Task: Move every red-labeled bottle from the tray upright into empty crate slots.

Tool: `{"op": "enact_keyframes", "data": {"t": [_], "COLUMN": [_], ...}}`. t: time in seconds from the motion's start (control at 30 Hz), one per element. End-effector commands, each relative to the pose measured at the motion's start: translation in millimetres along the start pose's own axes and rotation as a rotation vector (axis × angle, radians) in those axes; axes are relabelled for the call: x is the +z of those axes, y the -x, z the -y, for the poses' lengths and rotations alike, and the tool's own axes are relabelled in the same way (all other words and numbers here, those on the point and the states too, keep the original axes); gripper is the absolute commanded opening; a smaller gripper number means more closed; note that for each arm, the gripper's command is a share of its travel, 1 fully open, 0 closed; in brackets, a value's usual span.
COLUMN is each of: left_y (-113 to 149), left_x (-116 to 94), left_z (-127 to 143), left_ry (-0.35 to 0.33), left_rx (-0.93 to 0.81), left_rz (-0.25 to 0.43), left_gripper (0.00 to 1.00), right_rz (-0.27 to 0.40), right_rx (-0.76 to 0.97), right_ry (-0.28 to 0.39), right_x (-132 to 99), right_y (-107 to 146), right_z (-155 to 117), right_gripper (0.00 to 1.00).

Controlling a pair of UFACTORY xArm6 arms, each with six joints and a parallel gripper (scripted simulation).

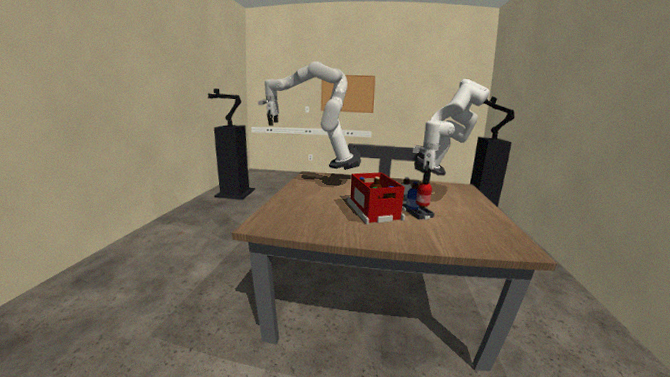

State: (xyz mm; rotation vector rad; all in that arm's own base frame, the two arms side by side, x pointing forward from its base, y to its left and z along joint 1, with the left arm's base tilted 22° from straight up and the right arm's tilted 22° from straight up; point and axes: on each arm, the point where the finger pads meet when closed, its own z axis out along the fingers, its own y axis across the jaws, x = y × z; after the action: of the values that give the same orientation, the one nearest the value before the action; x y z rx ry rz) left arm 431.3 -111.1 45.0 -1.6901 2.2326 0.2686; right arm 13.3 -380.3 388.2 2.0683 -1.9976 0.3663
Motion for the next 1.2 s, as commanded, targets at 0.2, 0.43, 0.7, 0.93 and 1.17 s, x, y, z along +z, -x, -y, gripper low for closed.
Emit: {"op": "enact_keyframes", "data": {"t": [0.2,0.43,0.7,0.93,1.17], "left_y": [0.0,0.0,0.0,0.0,0.0], "left_x": [-12.0,-19.5,-23.8,-26.2,-26.5], "left_z": [1.4,1.4,1.4,1.4,1.4], "left_ry": [-0.004,-0.004,-0.004,-0.004,-0.004], "left_rx": [-0.001,-0.001,-0.001,-0.001,-0.001], "left_rz": [-0.001,-0.001,-0.001,-0.001,-0.001], "left_gripper": [0.00,0.00,0.00,0.00,0.00], "right_rz": [-0.005,-0.005,-0.005,-0.005,-0.005], "right_rx": [0.000,0.000,0.000,0.000,0.000], "right_ry": [0.000,0.000,0.000,0.000,0.000], "right_x": [-1.8,-1.8,-1.8,-1.8,-1.8], "right_y": [-1.1,-1.1,-1.1,-1.1,-1.1], "right_z": [-0.1,-0.1,-0.1,-0.1,-0.1], "right_gripper": [1.00,1.00,1.00,1.00,1.00]}}
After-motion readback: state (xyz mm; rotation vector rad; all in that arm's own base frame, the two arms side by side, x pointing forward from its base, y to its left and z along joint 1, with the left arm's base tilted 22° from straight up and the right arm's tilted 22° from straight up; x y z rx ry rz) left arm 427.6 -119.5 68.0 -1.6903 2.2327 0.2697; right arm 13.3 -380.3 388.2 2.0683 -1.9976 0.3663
